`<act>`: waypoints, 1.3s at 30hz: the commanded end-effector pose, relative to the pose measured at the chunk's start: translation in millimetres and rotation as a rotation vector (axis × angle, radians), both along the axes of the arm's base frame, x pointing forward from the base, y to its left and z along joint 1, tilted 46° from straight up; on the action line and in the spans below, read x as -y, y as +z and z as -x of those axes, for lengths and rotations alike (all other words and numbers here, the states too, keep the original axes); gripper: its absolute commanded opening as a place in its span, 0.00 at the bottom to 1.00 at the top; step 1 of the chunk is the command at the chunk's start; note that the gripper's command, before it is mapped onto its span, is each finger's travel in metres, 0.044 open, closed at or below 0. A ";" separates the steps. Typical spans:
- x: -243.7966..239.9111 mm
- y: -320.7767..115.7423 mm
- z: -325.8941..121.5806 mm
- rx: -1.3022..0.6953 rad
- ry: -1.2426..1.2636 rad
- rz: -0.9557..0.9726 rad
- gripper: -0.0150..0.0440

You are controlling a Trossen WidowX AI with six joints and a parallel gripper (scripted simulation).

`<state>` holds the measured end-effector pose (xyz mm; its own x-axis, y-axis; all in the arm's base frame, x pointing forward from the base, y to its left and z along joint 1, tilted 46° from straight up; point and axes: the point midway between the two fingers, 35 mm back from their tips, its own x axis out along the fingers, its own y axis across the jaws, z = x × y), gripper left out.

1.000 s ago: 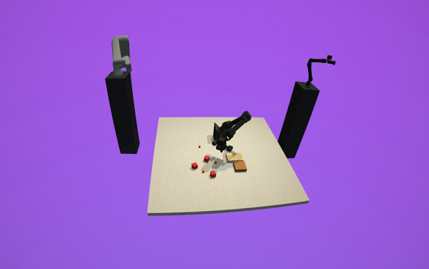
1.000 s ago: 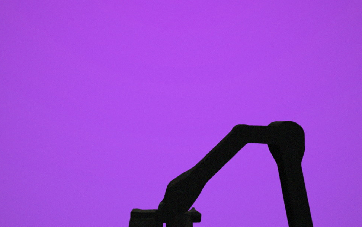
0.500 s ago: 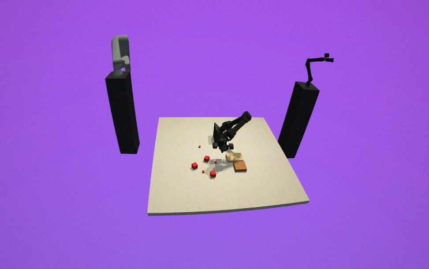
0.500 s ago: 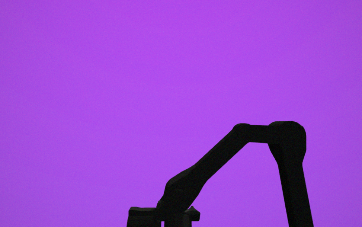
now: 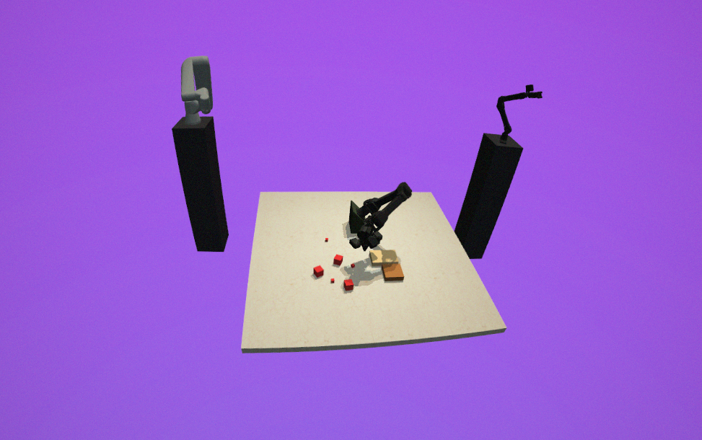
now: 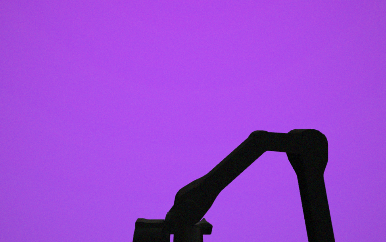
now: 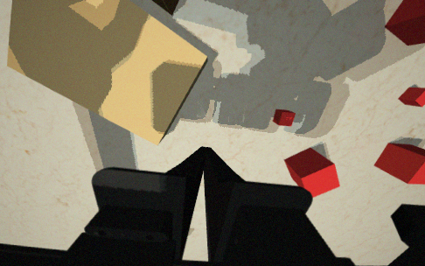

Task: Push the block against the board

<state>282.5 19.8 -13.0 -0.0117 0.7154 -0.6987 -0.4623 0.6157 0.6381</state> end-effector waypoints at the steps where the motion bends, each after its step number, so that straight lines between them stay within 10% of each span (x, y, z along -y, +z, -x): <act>1: -1.0 3.2 -4.3 0.106 0.093 -0.005 0.25; 39: -48.5 -27.4 -12.6 0.821 0.785 -0.017 0.25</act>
